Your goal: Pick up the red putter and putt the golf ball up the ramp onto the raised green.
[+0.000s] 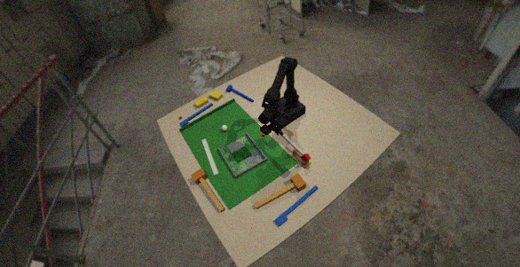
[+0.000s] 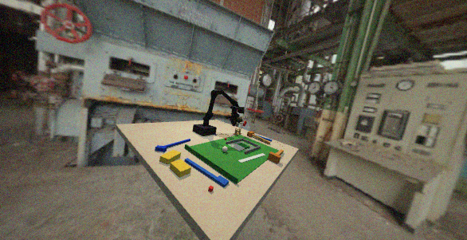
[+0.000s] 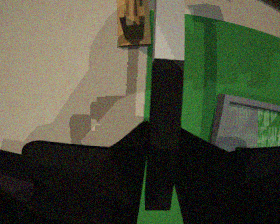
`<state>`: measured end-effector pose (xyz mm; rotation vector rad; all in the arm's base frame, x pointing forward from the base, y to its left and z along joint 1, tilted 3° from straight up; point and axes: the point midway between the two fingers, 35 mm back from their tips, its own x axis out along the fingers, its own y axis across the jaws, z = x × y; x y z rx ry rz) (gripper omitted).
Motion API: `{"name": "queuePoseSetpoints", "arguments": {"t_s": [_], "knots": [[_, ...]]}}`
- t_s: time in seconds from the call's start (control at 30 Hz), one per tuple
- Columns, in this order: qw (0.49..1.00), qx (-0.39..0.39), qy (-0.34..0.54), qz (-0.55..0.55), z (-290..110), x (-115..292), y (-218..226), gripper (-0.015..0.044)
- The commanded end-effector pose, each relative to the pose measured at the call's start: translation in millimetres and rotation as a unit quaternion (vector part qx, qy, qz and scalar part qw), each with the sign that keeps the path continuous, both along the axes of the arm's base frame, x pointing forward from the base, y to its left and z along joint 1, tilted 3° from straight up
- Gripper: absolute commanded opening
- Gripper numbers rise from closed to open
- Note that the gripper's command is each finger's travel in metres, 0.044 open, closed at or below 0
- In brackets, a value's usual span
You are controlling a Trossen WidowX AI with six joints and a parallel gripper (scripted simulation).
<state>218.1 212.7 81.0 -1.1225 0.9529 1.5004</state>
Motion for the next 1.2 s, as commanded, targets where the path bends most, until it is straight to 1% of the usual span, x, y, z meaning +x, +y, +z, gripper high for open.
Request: {"name": "queuePoseSetpoints", "arguments": {"t_s": [0.0,0.6,0.9,1.17], "knots": [[0.999,-0.008,0.000,-0.034,0.5,11.1,-13.9,0.0000],[0.973,-0.050,0.000,-0.226,7.0,63.8,-105.8,0.0000],[0.940,-0.068,0.010,-0.334,8.9,81.1,-154.9,0.0000],[0.900,-0.082,0.024,-0.428,9.9,88.1,-199.8,0.0000]]}}
